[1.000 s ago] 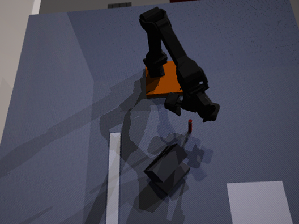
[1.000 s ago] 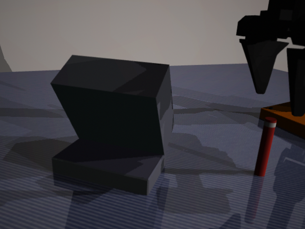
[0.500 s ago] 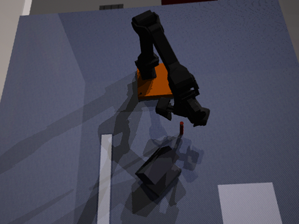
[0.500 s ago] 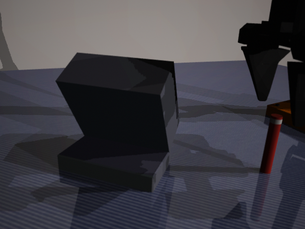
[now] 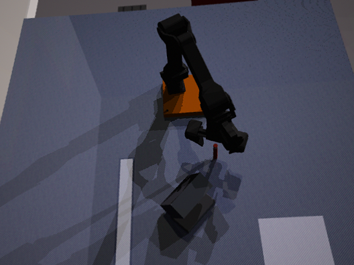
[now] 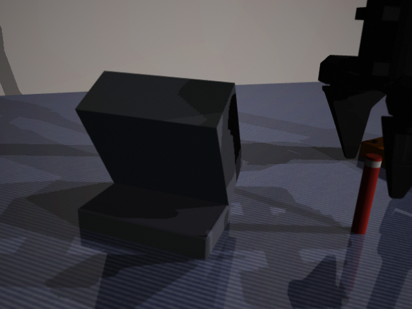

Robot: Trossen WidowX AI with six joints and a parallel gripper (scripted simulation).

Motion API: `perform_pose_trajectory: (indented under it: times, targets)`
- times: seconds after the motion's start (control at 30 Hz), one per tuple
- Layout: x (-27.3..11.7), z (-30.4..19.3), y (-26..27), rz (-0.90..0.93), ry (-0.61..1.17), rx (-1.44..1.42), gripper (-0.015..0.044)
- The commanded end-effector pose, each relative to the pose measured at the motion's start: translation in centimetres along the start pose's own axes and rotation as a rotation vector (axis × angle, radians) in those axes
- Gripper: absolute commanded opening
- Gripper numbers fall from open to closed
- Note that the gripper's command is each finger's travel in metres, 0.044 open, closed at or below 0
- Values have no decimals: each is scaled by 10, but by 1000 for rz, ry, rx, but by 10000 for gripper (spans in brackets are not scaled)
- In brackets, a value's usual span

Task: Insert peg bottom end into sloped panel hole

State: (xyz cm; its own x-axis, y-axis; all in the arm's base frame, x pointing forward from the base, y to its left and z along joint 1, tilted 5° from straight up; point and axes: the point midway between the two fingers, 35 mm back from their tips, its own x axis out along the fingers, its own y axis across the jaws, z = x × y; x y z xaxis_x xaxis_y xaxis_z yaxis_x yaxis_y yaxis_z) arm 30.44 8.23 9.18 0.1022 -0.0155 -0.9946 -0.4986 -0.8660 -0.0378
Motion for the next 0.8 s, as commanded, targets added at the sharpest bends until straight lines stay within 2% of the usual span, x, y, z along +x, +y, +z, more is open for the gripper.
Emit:
perform_pose_trajectory:
  times: [0.0,0.4,0.77]
  targets:
    - [7,1,2,7,-2,-4,440]
    - [24,2,3,8,-2,-4,440]
    - [20,1,2,2,-1,0,151]
